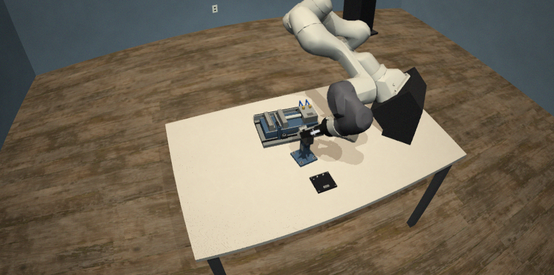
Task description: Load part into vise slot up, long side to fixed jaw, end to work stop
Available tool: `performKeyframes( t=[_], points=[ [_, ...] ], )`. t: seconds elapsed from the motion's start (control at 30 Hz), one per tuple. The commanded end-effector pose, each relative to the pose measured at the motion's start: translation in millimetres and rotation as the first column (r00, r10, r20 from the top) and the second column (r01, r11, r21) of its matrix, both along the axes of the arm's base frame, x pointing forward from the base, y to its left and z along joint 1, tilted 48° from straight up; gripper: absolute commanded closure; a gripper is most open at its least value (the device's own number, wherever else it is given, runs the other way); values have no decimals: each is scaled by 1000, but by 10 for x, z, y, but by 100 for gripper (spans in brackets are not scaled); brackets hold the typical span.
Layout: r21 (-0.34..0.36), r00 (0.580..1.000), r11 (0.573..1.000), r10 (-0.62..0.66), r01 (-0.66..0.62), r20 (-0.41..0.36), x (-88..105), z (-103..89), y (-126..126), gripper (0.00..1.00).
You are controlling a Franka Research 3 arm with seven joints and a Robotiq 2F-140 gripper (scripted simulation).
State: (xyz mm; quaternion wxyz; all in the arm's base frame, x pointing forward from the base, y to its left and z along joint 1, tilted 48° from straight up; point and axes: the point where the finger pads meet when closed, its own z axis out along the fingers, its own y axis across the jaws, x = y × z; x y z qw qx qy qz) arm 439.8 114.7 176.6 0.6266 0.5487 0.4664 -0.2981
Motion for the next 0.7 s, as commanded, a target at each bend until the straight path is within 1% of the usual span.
performKeyframes(
  t=[0.0,0.67],
  points=[
    [4,1000,1000,2,-2,5,16,-10,-17,49],
    [40,1000,999,19,-19,-4,12,0,-19,49]
  ],
)
